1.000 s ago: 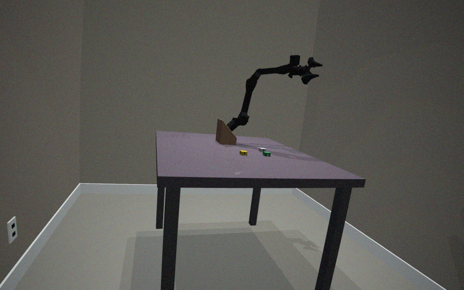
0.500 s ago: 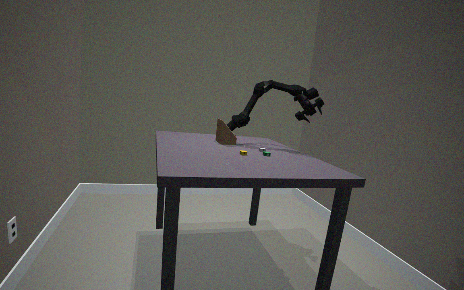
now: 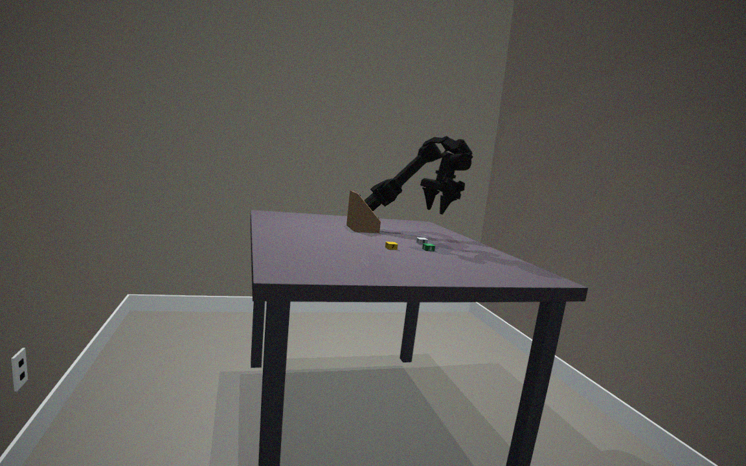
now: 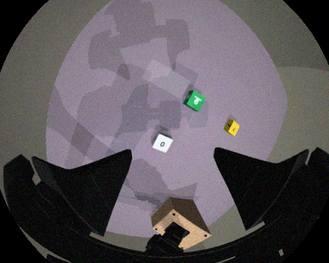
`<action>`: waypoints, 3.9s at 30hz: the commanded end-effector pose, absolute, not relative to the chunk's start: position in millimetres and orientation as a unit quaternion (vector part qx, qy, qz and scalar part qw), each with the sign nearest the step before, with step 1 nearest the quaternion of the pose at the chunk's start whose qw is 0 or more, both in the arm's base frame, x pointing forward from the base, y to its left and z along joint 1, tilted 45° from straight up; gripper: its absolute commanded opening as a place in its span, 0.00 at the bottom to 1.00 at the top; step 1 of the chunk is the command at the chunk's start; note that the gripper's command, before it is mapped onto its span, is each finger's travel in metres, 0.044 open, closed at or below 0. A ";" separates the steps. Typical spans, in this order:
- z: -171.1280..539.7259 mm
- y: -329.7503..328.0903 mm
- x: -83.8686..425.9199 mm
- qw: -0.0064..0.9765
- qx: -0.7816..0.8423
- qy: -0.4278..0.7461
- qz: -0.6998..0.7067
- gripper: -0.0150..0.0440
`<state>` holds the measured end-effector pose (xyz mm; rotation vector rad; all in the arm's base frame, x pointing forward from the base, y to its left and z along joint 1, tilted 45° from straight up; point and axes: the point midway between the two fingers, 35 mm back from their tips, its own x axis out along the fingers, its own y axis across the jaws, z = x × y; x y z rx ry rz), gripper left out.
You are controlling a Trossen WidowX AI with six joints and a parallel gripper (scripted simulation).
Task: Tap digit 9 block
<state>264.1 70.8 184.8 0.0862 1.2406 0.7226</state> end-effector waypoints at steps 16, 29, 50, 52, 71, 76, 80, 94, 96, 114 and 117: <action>167.1 52.4 242.0 0.669 0.284 0.639 0.253 0.93; 167.1 51.9 244.0 0.669 0.284 0.639 0.253 0.93; 145.1 20.6 349.0 0.671 0.282 0.637 0.253 0.93; 145.1 20.6 349.0 0.671 0.282 0.637 0.253 0.93; 88.3 77.5 353.7 0.671 0.283 0.637 0.254 0.44; 88.3 77.5 353.7 0.671 0.283 0.637 0.254 0.29; 88.3 77.5 353.7 0.671 0.283 0.637 0.254 0.29; 76.5 89.1 355.0 0.671 0.283 0.636 0.255 0.29; 74.3 91.4 355.2 0.671 0.283 0.636 0.255 0.29; 88.3 77.5 353.7 0.671 0.283 0.637 0.254 0.29; 107.2 77.2 340.3 0.670 0.283 0.637 0.254 0.42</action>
